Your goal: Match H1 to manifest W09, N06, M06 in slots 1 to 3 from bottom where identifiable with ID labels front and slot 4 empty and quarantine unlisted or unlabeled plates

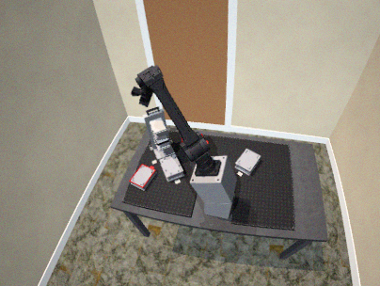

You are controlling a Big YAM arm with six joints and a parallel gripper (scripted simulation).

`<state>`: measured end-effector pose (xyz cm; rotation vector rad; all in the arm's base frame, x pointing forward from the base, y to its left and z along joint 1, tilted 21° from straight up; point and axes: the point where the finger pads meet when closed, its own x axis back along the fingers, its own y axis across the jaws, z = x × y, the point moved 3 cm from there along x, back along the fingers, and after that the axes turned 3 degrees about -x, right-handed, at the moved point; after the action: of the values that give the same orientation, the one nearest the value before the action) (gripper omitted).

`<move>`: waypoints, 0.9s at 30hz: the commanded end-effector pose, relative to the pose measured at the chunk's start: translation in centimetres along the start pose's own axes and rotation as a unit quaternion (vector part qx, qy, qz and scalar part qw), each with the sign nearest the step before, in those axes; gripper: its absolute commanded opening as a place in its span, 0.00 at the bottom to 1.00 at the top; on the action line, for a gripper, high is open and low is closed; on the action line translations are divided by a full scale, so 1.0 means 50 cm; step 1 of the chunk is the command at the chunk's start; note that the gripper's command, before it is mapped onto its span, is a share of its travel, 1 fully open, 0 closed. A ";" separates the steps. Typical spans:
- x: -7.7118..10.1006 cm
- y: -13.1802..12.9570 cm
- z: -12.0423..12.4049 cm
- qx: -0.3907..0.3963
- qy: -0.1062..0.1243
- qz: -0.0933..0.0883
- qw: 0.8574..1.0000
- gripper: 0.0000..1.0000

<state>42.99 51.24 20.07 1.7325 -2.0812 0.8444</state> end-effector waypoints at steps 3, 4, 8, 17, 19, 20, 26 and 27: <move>0.031 -0.029 0.010 -0.039 0.001 0.013 0.999 0.00; 0.029 -0.033 0.015 -0.037 -0.004 0.015 0.999 0.00; 0.020 -0.036 0.056 -0.030 0.003 0.012 0.999 0.00; 0.036 -0.049 0.089 -0.026 -0.002 0.015 1.000 0.00; 0.025 -0.047 0.118 -0.029 0.004 0.011 1.000 0.00; 0.021 -0.047 0.130 -0.031 0.007 0.009 0.999 0.00; 0.025 -0.044 0.162 -0.071 0.032 0.007 0.997 0.00; 0.027 -0.044 0.167 -0.083 0.038 0.009 0.996 0.00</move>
<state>45.67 46.49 16.76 1.6467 -2.0953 0.7643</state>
